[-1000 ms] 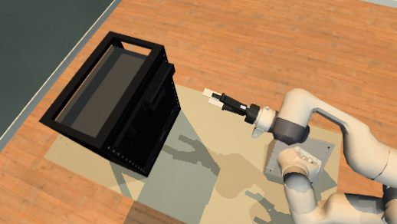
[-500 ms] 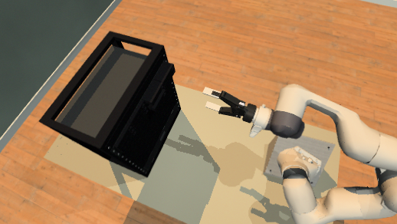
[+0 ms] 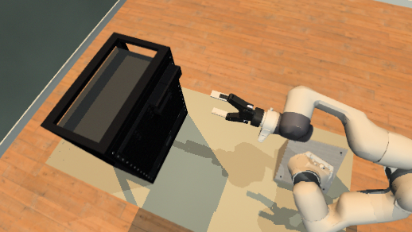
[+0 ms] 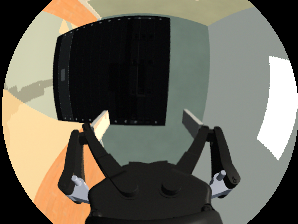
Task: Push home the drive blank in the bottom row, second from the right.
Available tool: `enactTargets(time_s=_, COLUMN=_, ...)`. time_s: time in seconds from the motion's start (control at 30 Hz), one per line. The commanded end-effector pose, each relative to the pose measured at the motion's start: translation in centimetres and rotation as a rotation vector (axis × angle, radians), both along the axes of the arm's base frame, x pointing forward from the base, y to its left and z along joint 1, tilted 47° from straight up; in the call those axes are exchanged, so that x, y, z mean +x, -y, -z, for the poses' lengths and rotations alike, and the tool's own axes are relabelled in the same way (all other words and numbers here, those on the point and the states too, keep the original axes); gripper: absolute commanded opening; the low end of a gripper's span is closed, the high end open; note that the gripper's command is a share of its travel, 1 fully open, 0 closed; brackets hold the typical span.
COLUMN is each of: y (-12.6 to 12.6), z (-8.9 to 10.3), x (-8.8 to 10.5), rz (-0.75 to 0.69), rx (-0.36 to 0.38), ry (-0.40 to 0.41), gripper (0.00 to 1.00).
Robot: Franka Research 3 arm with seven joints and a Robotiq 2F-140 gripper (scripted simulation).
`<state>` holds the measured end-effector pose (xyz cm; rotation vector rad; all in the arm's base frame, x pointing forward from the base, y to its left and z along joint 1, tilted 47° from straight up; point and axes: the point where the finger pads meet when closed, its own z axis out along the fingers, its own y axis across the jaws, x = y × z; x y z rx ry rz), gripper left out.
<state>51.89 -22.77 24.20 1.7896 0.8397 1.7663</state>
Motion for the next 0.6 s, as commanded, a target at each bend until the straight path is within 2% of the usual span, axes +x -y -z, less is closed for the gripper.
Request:
enactTargets(time_s=0.0, y=-0.23, z=0.32, x=0.06, rz=-0.003, rx=0.024, ry=-0.003, gripper=1.0)
enactTargets(time_s=0.57, y=-0.42, z=0.56, x=0.11, rz=-0.005, rx=0.038, ry=-0.003, gripper=1.0)
